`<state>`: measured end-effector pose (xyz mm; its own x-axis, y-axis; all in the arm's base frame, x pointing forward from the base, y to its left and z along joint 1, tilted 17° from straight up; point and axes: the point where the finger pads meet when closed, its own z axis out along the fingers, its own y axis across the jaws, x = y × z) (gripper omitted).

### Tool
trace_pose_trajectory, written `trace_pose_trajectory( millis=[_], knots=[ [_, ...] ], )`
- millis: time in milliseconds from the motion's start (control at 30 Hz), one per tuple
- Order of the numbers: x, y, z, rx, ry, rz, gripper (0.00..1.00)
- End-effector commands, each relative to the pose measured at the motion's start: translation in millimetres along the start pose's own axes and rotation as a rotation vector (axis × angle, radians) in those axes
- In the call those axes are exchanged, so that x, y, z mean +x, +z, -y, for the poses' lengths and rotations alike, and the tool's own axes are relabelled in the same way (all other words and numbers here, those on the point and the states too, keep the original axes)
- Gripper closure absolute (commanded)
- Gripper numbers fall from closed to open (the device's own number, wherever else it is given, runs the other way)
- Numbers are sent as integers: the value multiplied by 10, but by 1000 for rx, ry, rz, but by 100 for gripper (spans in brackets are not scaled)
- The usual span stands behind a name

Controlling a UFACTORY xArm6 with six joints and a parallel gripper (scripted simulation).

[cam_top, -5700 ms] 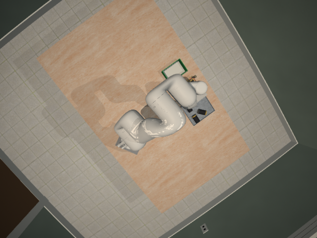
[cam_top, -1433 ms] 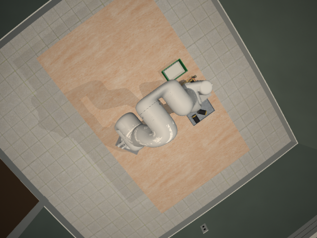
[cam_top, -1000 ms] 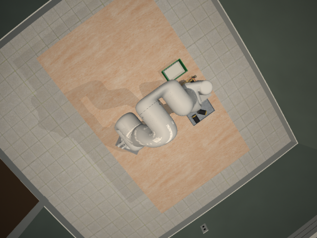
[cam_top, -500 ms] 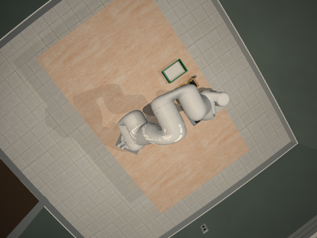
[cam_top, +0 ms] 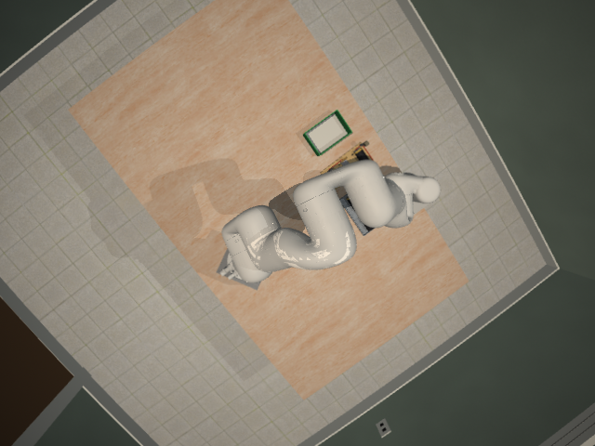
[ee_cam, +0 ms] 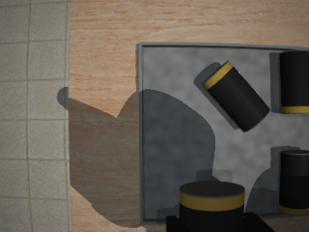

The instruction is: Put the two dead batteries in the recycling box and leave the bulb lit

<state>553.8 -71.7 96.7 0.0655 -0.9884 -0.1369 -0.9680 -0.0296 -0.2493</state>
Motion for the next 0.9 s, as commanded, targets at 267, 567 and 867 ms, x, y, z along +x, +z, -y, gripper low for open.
trace_pose_trajectory(
  millis=[267,567,867],
  knots=[
    [7,-17,20,4,-1,-1,72],
    [8,637,23,4,-1,-1,72],
    [8,757,23,4,-1,-1,72]
  ],
)
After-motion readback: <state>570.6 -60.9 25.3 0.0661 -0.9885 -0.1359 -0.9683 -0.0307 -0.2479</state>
